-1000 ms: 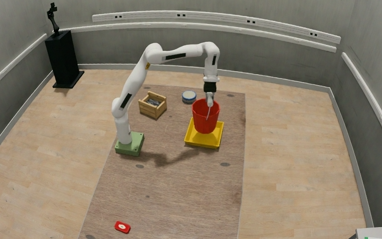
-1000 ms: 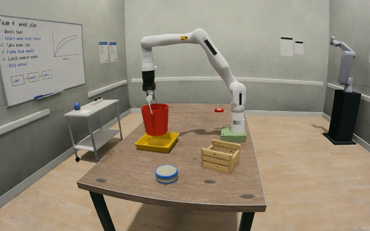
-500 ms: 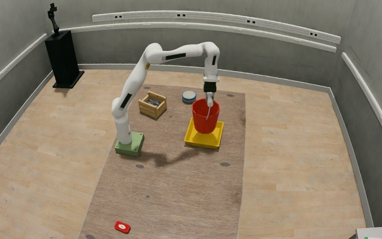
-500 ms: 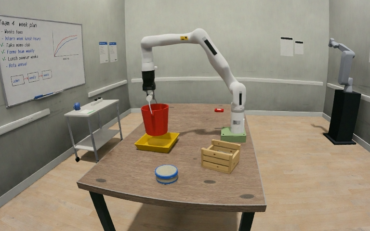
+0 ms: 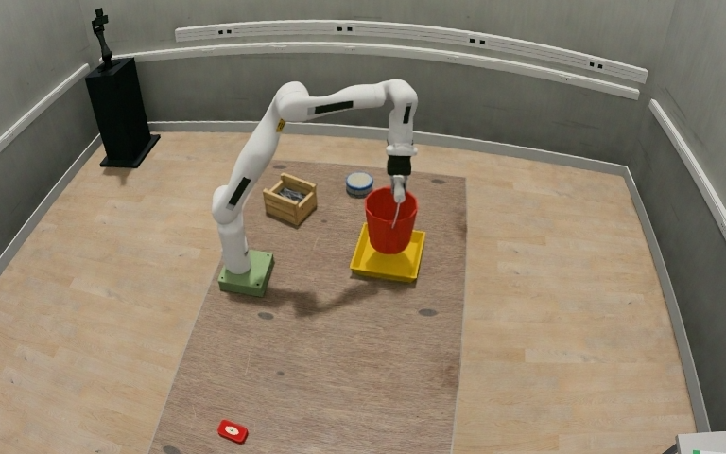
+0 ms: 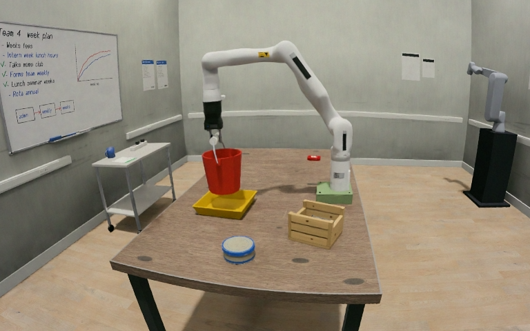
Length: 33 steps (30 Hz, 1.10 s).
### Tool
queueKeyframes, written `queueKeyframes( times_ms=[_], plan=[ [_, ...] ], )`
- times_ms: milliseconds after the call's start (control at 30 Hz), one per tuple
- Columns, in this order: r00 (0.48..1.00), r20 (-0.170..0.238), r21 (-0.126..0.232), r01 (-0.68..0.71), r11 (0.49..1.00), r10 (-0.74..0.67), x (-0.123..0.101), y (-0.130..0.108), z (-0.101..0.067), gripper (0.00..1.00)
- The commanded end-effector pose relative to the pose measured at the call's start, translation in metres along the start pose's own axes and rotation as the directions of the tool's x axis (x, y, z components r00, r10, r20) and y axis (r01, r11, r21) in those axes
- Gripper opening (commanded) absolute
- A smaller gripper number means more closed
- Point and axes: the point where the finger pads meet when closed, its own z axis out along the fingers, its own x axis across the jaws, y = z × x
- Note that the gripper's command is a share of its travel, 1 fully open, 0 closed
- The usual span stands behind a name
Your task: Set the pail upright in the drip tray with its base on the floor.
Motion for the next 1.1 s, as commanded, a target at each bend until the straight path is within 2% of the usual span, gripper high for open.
queueKeyframes(
  times_ms=[0, 700, 1067],
  plan=[
    [1.0, 0.003, -0.001, 0.0, 1.0, 0.0, 0.0, 0.0, -0.001, 0.0],
    [1.0, 0.003, -0.001, 0.0, 1.0, 0.0, 0.0, 0.0, 0.006, 0.0],
    [1.0, 0.003, -0.001, 0.0, 1.0, 0.0, 0.0, 0.0, 0.015, 0.0]
  ],
)
